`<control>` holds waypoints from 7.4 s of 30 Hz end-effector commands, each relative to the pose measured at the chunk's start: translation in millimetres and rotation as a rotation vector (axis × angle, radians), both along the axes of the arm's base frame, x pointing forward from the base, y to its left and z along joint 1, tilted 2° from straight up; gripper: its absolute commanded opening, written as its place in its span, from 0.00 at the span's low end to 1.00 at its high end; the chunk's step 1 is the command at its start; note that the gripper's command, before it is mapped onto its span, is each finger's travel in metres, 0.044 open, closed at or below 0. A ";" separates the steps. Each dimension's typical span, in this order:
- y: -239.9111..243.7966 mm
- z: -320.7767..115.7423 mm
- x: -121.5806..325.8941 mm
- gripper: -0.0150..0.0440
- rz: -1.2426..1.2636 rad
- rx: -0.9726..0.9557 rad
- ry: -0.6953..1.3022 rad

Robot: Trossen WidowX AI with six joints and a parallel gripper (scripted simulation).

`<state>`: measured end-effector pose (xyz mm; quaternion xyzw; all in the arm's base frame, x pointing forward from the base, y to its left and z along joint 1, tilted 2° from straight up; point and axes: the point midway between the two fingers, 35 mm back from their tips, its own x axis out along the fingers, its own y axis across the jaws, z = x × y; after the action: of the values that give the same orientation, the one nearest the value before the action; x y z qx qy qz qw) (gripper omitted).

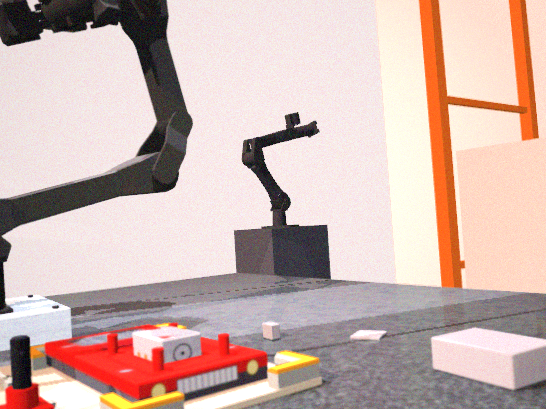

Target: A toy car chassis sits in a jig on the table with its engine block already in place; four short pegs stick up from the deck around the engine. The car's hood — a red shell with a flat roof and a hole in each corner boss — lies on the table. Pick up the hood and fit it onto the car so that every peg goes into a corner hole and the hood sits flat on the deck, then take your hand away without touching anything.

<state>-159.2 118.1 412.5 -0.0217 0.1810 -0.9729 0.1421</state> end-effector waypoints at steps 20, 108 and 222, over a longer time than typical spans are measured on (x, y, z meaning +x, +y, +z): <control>-149.7 18.5 28.9 1.00 0.439 0.165 -0.039; -260.3 -317.0 496.9 1.00 1.505 1.599 -0.589; -263.9 -379.9 502.4 1.00 1.505 1.599 -0.589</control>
<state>343.0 -146.2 34.7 0.1985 0.6510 -0.2137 0.7008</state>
